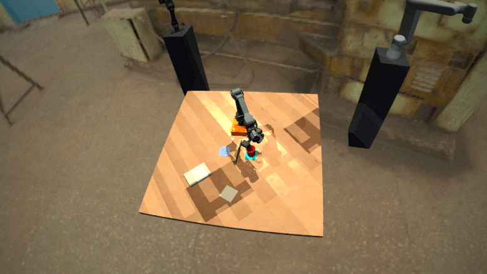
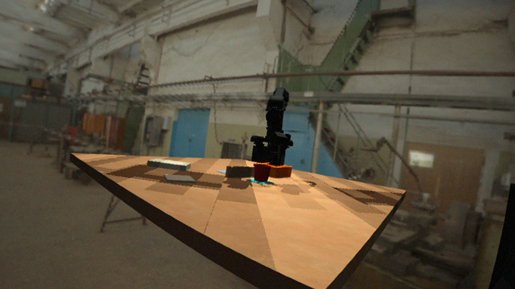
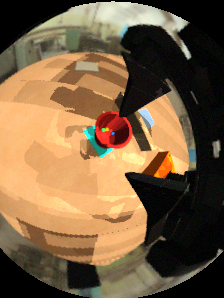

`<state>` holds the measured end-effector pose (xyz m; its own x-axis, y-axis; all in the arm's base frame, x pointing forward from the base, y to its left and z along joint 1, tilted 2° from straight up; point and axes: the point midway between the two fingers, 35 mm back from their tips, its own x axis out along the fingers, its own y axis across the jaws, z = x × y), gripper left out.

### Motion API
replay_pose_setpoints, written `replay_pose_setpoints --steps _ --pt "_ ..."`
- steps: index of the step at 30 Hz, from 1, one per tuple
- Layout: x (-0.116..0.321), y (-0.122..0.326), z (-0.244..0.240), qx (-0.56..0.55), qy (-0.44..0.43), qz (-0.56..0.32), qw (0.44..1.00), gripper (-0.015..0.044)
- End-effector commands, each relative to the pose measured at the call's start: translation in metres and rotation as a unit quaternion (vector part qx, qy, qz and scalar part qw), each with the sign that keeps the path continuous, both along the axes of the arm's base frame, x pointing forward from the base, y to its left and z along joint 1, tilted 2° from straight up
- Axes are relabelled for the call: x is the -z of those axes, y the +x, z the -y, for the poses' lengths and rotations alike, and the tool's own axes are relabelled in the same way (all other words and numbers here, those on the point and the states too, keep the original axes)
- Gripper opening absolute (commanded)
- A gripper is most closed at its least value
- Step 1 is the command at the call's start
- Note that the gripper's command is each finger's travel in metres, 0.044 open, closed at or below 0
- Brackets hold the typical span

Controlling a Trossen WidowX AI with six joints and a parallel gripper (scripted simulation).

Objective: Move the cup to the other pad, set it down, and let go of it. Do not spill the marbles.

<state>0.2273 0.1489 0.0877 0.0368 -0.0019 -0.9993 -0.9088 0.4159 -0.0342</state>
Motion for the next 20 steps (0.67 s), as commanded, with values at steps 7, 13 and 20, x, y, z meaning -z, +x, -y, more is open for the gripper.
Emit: replay_pose_setpoints --steps 7,13,20 --pt "-0.038 0.000 -0.001 0.002 0.003 0.006 1.000 0.0440" --pt "-0.056 -0.002 -0.002 0.003 0.003 0.007 1.000 0.0440" --pt "-0.052 -0.002 -0.002 0.000 0.004 0.006 1.000 0.0440"
